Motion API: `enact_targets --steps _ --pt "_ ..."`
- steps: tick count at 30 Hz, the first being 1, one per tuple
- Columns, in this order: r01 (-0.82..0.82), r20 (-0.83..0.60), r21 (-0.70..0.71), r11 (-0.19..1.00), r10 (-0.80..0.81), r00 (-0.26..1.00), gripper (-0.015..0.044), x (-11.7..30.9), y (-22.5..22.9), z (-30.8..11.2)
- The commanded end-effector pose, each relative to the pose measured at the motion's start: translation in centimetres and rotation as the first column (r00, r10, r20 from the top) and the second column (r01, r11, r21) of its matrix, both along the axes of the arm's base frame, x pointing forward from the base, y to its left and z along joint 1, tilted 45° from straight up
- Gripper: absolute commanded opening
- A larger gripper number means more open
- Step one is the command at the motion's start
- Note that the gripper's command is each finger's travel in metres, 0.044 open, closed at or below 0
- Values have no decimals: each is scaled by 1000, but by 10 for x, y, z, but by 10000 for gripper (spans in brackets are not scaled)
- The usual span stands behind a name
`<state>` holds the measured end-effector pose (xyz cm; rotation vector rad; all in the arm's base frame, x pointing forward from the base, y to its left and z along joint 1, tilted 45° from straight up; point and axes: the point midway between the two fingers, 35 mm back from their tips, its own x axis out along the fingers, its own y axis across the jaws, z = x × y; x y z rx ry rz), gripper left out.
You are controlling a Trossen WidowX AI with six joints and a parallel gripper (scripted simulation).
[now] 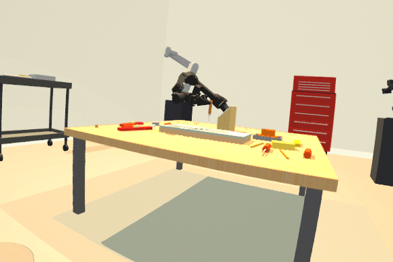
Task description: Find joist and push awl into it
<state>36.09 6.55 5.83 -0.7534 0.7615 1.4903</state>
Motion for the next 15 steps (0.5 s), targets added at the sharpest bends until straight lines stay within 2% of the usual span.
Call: enact_targets --steps 1,15 --pt "-68 48 90 994 63 997 0 6 13 0" --pt "-68 48 89 994 63 997 0 6 9 -3"
